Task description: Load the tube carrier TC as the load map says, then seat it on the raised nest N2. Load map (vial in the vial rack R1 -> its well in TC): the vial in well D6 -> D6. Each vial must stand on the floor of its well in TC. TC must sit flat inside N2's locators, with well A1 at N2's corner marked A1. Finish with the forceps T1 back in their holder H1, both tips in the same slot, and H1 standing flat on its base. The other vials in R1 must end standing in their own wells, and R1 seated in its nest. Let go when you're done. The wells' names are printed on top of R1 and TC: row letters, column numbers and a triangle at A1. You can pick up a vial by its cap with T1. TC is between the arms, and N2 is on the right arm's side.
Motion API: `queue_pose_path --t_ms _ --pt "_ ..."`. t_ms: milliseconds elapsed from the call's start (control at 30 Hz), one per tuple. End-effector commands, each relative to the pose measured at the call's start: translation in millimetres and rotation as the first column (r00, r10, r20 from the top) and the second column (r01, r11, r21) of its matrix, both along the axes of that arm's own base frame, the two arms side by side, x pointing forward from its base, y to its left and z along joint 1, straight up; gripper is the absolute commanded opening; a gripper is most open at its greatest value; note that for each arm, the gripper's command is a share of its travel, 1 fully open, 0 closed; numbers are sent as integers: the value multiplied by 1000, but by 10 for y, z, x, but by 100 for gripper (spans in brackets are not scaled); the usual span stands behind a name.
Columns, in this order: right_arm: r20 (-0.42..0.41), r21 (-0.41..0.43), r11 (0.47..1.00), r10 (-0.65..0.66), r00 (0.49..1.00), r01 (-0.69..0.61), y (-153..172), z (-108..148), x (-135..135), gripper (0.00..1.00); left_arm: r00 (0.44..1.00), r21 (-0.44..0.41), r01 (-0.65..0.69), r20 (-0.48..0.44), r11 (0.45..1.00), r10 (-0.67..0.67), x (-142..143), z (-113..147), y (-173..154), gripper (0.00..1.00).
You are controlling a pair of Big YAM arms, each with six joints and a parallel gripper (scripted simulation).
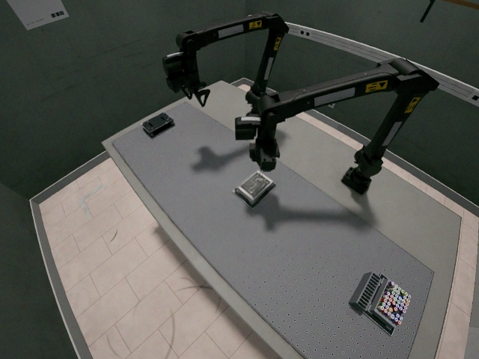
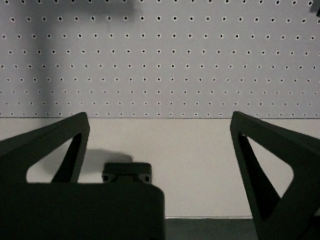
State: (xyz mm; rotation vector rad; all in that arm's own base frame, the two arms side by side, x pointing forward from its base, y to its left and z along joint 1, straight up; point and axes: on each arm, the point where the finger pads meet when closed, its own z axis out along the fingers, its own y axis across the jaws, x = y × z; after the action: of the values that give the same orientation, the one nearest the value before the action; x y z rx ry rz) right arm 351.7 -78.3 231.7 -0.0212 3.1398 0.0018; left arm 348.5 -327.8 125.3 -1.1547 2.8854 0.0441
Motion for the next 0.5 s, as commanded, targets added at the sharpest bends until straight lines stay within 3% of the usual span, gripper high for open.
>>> queue_pose_path --t_ms 0,33,67,467 --pt "33 -9 1000 -9 999 9 -19 124 70 100 1000 8 -4 -5 1000 4 -22 -91 -47 9" --pt "33 -9 1000 -9 999 9 -19 124 70 100 1000 8 -4 -4 1000 4 -21 -96 -47 9" --pt "33 -9 1000 -9 999 9 -19 124 70 100 1000 -22 -4 25 1000 5 86 173 -151 9" --pt "33 -9 1000 -9 999 9 -19 124 70 100 1000 -17 -4 21 1000 5 72 128 -141 9"
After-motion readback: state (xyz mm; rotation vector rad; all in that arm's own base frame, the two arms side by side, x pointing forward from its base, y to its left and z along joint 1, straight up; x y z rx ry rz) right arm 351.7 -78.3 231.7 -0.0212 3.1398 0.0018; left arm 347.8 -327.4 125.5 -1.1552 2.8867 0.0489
